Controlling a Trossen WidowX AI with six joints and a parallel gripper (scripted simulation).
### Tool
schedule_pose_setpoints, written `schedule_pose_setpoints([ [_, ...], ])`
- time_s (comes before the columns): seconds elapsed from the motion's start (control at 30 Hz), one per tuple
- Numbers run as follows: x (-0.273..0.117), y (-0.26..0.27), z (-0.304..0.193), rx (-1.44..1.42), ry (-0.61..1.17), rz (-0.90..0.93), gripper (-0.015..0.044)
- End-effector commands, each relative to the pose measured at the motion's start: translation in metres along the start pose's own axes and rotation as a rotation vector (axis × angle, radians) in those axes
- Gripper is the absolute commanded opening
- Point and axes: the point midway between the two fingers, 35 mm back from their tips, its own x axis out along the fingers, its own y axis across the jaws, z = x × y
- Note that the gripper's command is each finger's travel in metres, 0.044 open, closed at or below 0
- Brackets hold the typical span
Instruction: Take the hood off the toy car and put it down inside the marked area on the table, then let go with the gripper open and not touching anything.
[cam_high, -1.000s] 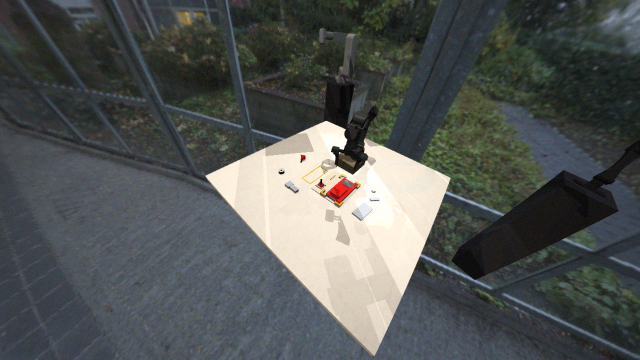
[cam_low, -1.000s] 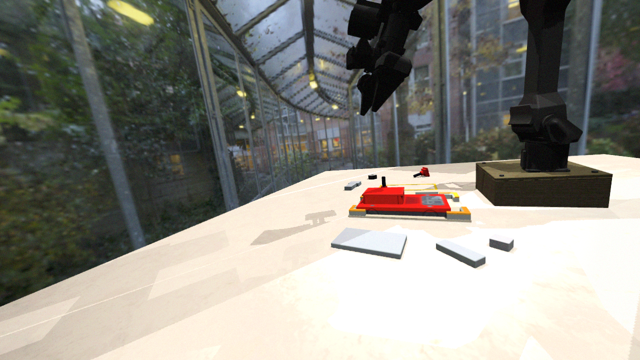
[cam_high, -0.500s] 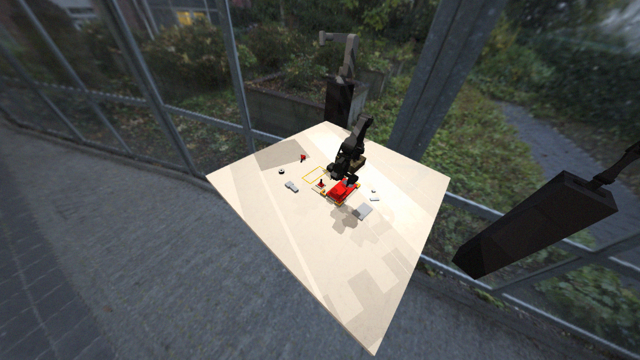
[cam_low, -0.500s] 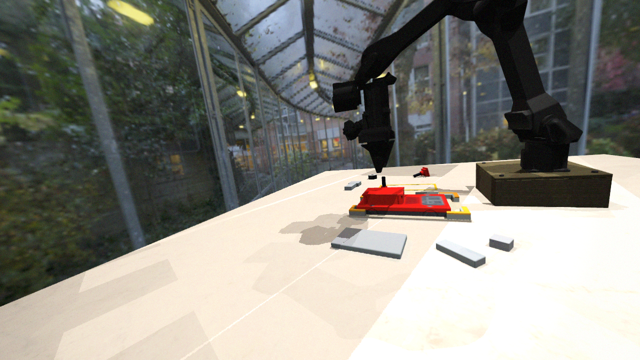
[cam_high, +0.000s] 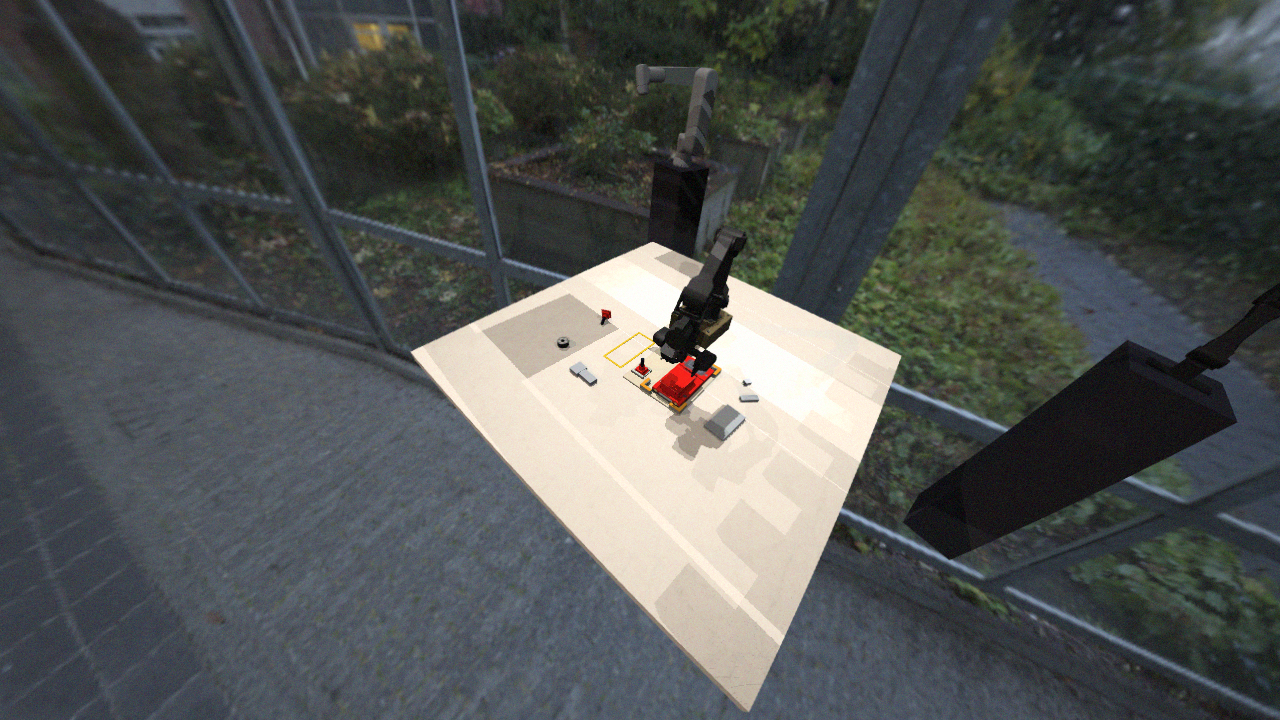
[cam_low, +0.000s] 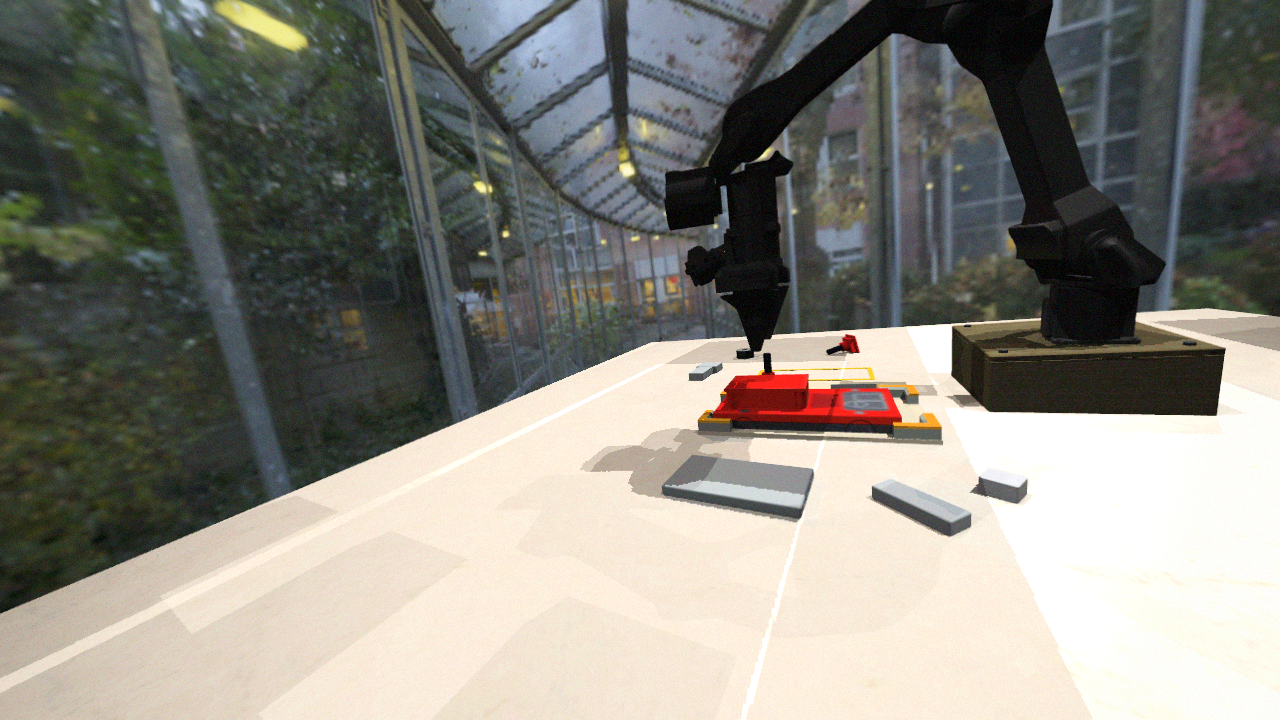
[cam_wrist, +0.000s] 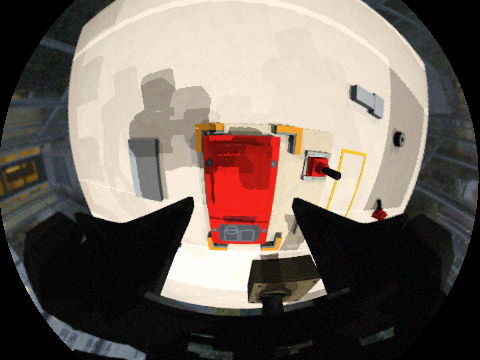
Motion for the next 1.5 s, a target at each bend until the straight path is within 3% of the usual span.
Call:
schedule_pose_setpoints([
  [0.0, 0.005, -0.001, -0.001, 0.005, 0.003, -0.007, 0.0440],
  [1.47, 0.039, 0.001, -0.002, 0.005, 0.004, -0.006, 0.0440],
])
